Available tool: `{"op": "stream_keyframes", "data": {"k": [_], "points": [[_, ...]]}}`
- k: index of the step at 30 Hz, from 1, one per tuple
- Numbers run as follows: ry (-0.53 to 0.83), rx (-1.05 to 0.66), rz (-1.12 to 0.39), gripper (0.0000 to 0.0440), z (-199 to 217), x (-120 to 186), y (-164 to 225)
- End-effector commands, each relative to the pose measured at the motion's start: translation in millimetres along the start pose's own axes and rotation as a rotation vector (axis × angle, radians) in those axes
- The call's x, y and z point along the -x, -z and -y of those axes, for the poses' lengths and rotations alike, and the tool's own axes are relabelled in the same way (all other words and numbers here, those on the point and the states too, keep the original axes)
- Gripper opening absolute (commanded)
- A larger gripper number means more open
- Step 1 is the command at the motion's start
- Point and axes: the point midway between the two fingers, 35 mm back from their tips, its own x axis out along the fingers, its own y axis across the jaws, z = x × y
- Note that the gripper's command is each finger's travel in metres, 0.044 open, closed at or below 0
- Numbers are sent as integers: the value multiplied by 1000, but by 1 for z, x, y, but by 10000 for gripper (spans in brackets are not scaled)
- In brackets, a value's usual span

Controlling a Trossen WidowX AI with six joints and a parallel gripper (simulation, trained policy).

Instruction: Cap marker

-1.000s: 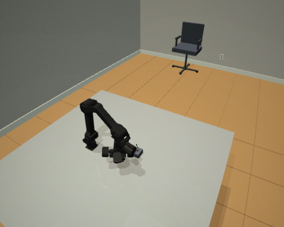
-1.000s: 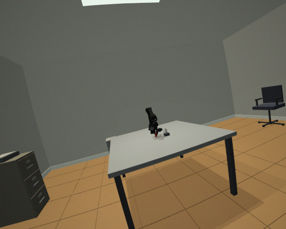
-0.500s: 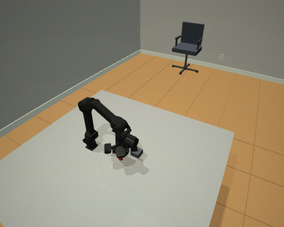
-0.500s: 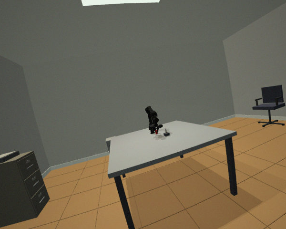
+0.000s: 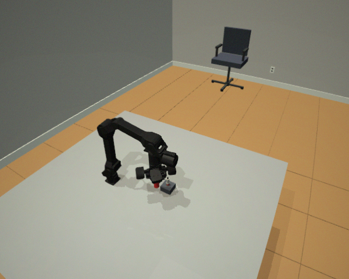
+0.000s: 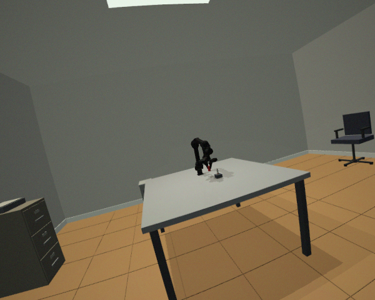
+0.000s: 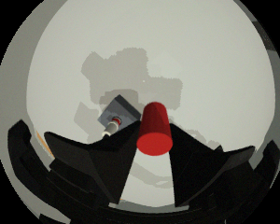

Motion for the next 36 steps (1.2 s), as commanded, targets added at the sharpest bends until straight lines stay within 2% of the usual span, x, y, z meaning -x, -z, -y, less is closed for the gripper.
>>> {"op": "stream_keyframes", "data": {"k": [1,23,36], "points": [[-12,0,-3,49,-9,6,5],[-12,20,-20,16,-60,26,44],[28,12,-42,4,-64,7,45]]}}
